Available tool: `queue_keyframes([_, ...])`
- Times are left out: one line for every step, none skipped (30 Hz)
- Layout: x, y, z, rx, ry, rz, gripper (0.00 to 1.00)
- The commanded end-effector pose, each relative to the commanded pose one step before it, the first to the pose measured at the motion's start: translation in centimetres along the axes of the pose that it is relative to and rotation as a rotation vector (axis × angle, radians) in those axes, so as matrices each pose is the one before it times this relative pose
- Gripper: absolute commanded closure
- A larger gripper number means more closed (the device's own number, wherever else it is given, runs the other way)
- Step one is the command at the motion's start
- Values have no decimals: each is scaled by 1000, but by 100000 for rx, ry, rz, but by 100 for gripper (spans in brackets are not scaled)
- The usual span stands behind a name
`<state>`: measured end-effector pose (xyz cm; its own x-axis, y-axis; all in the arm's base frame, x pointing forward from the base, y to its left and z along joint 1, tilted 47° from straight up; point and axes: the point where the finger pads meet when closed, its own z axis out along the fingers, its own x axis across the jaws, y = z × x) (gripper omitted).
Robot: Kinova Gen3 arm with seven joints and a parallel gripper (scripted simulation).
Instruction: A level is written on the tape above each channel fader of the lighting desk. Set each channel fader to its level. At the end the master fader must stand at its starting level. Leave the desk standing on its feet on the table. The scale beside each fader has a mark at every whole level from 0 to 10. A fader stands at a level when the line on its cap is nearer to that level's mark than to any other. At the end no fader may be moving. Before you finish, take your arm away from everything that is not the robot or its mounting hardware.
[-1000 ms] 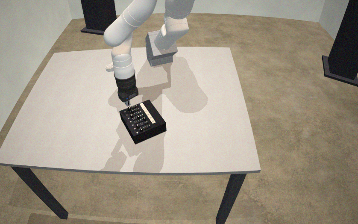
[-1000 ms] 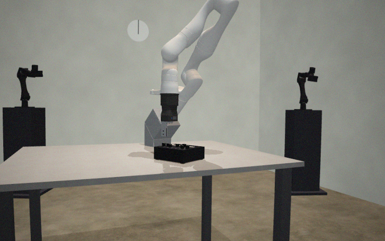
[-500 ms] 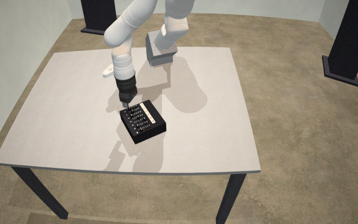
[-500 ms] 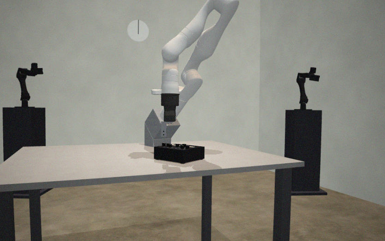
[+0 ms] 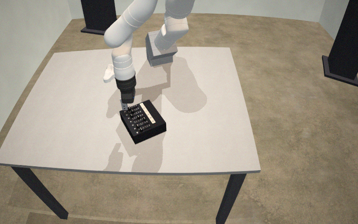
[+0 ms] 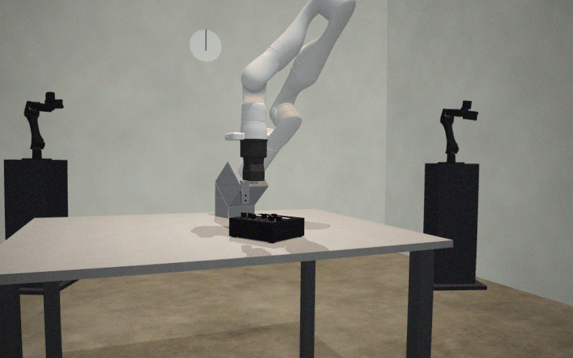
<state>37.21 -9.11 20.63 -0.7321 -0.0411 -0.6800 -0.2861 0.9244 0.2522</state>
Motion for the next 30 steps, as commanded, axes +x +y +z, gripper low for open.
queue_keyframes([-183, -82, -66, 273, -402, -5196, 100])
queue_keyframes([-82, 6, 3, -1, -5, -2509, 100])
queue_keyframes([-80, 5, 3, -1, -5, -2443, 100])
queue_keyframes([0, 0, 0, 0, 0, 0, 100])
queue_keyframes([0, 0, 0, 0, 0, 0, 100])
queue_keyframes([-78, 5, 3, 0, -5, -2376, 100])
queue_keyframes([-75, 4, 3, 0, -5, -2307, 100])
queue_keyframes([-73, 4, 2, 0, -5, -2238, 100])
queue_keyframes([-71, 3, 2, 0, -5, -2169, 100])
queue_keyframes([-69, 3, 2, 0, -5, -2098, 100])
queue_keyframes([-67, 2, 2, 0, -5, -2027, 100])
queue_keyframes([-64, 2, 2, 0, -5, -1955, 100])
queue_keyframes([-62, 2, 2, 0, -5, -1883, 100])
queue_keyframes([-60, 1, 2, 0, -4, -1811, 100])
queue_keyframes([-57, 1, 2, 0, -4, -1739, 100])
queue_keyframes([-55, 1, 2, 0, -4, -1666, 100])
queue_keyframes([-53, 0, 2, 0, -4, -1593, 100])
queue_keyframes([-50, 0, 2, 0, -4, -1521, 100])
queue_keyframes([-48, 0, 1, 1, -4, -1448, 100])
queue_keyframes([-45, 0, 1, 1, -4, -1376, 100])
queue_keyframes([0, 0, 0, 0, 0, 0, 100])
queue_keyframes([0, 0, 0, 0, 0, 0, 100])
queue_keyframes([-43, 0, 1, 1, -3, -1305, 100])
queue_keyframes([-41, 0, 1, 1, -3, -1233, 100])
queue_keyframes([-38, -1, 1, 1, -3, -1163, 100])
queue_keyframes([-36, -1, 1, 1, -3, -1093, 100])
queue_keyframes([-34, -1, 1, 1, -3, -1025, 100])
queue_keyframes([-32, -1, 1, 1, -3, -957, 100])
queue_keyframes([-29, -1, 1, 1, -2, -890, 100])
queue_keyframes([-27, -1, 1, 1, -2, -825, 100])
